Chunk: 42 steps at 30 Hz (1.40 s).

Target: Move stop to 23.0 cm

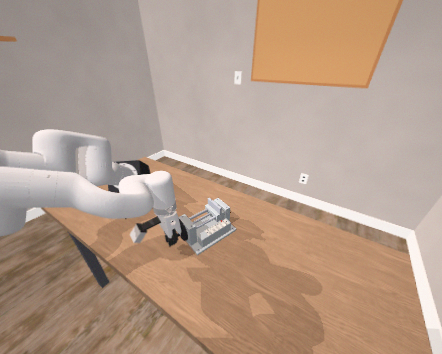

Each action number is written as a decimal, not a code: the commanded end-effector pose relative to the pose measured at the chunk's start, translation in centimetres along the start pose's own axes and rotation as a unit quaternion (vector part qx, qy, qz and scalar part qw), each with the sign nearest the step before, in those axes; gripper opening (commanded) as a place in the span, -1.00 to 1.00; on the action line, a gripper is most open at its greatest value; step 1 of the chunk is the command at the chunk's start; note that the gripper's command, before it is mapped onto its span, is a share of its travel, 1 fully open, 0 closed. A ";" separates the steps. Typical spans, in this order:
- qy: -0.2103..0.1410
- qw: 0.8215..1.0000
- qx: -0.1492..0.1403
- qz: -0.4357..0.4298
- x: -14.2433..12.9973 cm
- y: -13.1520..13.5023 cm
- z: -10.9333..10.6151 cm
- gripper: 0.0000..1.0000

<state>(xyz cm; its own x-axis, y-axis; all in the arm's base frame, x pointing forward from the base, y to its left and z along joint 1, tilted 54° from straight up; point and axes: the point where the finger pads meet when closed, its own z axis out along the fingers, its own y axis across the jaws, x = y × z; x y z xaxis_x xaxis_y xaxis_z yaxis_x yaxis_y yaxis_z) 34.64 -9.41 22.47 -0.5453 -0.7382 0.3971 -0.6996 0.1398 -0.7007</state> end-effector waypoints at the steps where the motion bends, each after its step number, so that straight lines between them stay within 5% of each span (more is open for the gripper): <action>1: 0.000 1.000 0.003 0.002 0.0 -1.3 0.0 -0.88; 22: 0.000 1.000 0.003 0.002 0.0 -4.2 -3.3 -0.88; 42: 0.000 1.000 0.003 0.002 0.0 -1.6 -6.4 -0.88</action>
<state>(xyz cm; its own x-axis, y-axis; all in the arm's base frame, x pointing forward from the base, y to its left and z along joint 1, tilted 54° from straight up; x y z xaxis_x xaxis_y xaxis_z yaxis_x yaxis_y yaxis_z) 33.78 -5.94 27.90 -0.5503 -0.7366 0.3932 -0.6929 0.1401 -0.7073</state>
